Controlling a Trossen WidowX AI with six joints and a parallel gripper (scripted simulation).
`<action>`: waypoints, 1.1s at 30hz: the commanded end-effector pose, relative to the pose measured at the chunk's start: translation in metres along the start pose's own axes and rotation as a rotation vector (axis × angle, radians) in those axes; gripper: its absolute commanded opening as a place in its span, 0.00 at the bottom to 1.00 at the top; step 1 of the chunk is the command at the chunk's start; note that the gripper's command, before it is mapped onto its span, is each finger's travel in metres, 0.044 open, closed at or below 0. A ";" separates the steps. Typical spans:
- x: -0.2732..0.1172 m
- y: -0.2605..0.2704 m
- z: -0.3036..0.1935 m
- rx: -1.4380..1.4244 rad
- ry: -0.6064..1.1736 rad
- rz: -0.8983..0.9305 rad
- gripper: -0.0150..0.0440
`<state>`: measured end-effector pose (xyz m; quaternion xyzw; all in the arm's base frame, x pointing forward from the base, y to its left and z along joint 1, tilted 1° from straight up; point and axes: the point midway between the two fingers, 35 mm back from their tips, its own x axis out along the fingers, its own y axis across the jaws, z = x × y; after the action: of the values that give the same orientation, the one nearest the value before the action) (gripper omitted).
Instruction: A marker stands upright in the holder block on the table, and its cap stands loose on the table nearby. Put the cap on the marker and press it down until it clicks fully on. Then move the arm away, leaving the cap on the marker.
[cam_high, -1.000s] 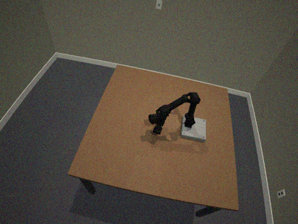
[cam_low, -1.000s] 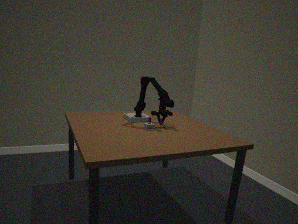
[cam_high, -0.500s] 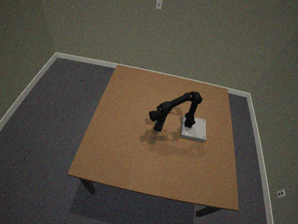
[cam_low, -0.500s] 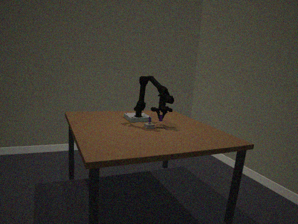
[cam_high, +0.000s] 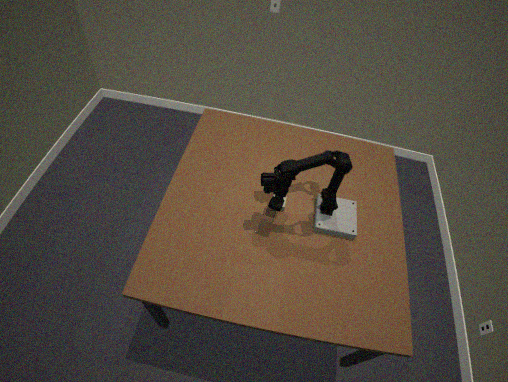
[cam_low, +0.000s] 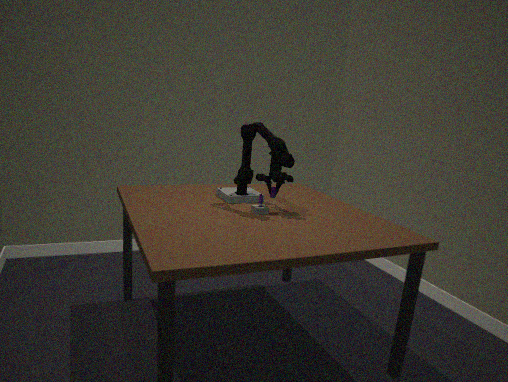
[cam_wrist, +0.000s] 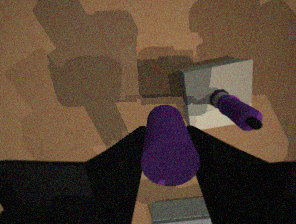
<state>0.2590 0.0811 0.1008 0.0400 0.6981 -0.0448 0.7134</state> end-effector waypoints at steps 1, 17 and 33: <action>-0.009 -0.010 0.003 -0.002 -0.009 0.007 0.25; -0.034 -0.058 0.004 -0.002 -0.009 0.003 0.25; -0.028 -0.065 0.004 -0.002 -0.010 0.002 0.25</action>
<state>0.2548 0.0160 0.1327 0.0401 0.6934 -0.0458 0.7180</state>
